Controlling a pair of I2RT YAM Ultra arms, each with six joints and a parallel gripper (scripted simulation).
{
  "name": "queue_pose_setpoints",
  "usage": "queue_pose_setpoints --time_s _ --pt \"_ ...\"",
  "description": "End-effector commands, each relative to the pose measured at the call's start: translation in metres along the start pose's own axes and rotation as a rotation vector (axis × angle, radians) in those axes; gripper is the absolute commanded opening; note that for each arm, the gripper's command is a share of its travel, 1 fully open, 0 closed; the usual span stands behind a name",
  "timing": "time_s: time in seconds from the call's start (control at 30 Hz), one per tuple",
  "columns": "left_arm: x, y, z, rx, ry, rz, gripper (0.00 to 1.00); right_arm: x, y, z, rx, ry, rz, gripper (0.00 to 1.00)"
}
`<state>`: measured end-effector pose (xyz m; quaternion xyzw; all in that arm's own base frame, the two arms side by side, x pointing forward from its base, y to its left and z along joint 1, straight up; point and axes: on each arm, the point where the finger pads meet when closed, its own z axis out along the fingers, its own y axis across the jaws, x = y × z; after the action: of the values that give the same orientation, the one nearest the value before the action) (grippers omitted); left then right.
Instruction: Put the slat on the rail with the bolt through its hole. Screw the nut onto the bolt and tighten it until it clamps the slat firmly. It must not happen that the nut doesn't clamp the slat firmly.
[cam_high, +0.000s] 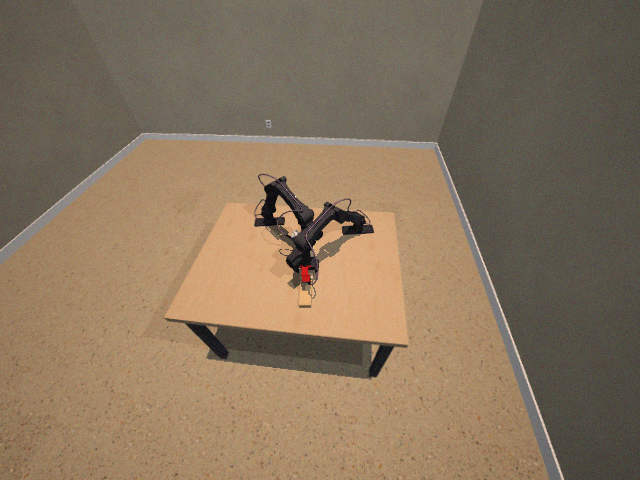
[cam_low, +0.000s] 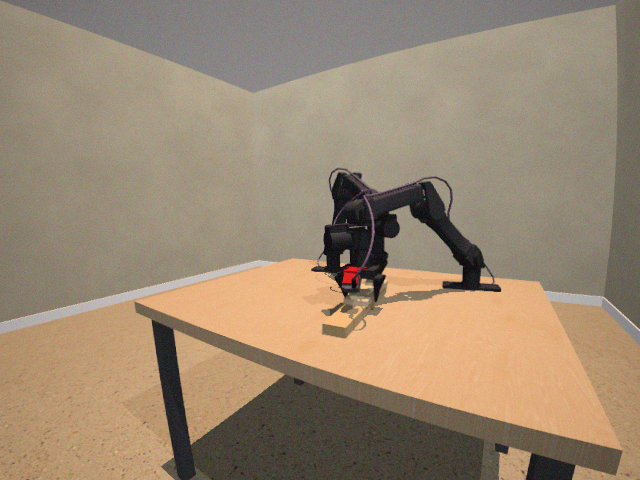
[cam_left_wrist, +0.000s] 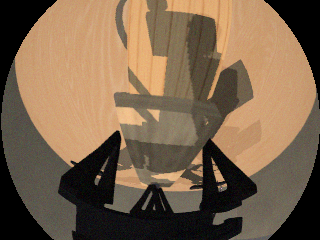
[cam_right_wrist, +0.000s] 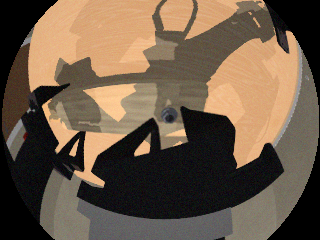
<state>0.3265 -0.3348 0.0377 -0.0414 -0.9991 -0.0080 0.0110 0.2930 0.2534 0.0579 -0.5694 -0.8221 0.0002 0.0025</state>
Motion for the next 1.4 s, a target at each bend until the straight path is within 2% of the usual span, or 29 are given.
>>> queue_pose_setpoints --time_s 0.0,0.07,0.1,0.93,1.1,1.2,1.23,1.37 --pt "-0.0036 -0.0019 -0.0071 0.018 -0.023 -0.007 0.77 0.0005 0.0017 -0.004 -0.012 0.004 0.0 0.34" --pt "-0.0036 -0.0019 -0.0071 0.018 -0.023 -0.007 0.77 0.0005 0.0017 -0.004 -0.012 0.004 0.0 0.34" --pt "-0.0026 -0.0016 -0.0067 0.014 -0.018 -0.003 0.72 0.0005 0.0017 -0.004 -0.012 0.004 0.0 0.34" --pt "-0.0016 -0.0013 -0.0064 0.01 -0.012 0.0 0.72 0.0006 0.0017 -0.004 -0.012 0.004 -0.014 0.34" --pt "-0.0016 -0.0013 -0.0064 0.01 -0.012 0.0 0.72 0.0005 0.0016 -0.0046 -0.013 0.001 -0.371 0.34" --pt "-0.0016 -0.0013 -0.0064 0.01 -0.012 0.0 0.72 0.0005 0.0016 -0.0048 -0.013 0.001 -0.416 0.34" --pt "-0.0016 -0.0013 -0.0064 0.01 -0.012 0.0 0.72 0.0005 0.0016 -0.005 -0.013 0.0 -0.534 0.34" --pt "-0.0016 -0.0013 -0.0064 0.01 -0.012 0.0 0.72 0.0004 0.0015 -0.0056 -0.013 -0.001 -0.715 0.34"
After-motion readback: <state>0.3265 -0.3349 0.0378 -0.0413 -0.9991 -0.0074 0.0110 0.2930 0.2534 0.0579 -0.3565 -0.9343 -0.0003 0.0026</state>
